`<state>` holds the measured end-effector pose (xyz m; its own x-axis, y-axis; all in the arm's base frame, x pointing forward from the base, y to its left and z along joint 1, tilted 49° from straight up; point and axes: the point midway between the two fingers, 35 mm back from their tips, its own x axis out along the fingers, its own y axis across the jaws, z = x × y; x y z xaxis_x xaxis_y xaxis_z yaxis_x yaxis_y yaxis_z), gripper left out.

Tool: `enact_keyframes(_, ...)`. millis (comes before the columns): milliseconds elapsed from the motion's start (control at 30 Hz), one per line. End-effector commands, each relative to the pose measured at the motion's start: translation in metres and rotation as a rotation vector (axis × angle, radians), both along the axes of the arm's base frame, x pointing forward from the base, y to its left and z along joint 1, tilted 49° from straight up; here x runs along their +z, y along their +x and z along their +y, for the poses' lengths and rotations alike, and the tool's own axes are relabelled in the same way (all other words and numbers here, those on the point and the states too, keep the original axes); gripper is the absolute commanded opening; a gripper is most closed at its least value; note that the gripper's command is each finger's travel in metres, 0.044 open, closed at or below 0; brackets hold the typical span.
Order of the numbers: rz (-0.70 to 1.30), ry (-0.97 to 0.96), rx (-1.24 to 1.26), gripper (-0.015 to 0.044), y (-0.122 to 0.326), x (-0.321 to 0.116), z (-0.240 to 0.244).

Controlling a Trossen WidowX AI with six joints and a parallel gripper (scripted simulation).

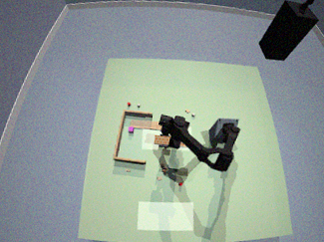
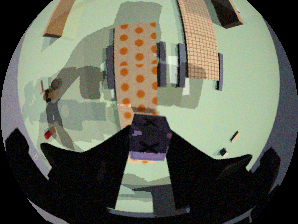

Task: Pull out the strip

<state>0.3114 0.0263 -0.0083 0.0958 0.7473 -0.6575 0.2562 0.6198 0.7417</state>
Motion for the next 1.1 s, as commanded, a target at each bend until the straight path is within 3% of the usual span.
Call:
enact_keyframes(0, -0.002, -0.006, 0.003, 0.0, -0.005, 0.001, -0.003)
enact_keyframes(200, -0.002, -0.007, 0.003, 0.0, -0.008, 0.022, -0.026)
enact_keyframes(1067, -0.002, -0.007, 0.003, 0.0, -0.008, 0.022, -0.027)
